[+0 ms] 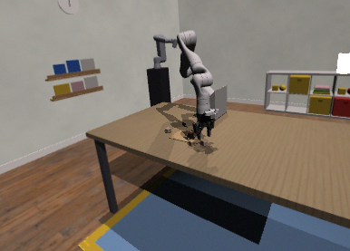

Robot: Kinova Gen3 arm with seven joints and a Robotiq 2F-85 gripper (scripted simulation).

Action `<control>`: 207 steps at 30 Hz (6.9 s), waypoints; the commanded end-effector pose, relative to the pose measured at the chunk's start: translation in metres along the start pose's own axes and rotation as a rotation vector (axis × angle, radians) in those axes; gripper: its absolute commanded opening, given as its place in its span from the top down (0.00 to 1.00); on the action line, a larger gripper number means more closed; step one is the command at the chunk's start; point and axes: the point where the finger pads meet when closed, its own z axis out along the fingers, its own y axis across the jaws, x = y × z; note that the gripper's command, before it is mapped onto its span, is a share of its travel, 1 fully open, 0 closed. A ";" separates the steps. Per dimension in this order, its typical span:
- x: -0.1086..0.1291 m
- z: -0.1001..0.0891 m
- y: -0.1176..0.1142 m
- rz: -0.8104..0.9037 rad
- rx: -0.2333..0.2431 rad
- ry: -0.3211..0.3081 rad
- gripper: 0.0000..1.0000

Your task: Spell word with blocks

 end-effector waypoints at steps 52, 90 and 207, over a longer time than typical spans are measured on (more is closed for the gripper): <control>0.000 -0.002 0.005 0.005 -0.005 0.004 0.33; 0.000 -0.001 0.005 0.004 -0.004 0.000 0.33; 0.001 0.037 0.006 0.004 -0.006 0.005 0.54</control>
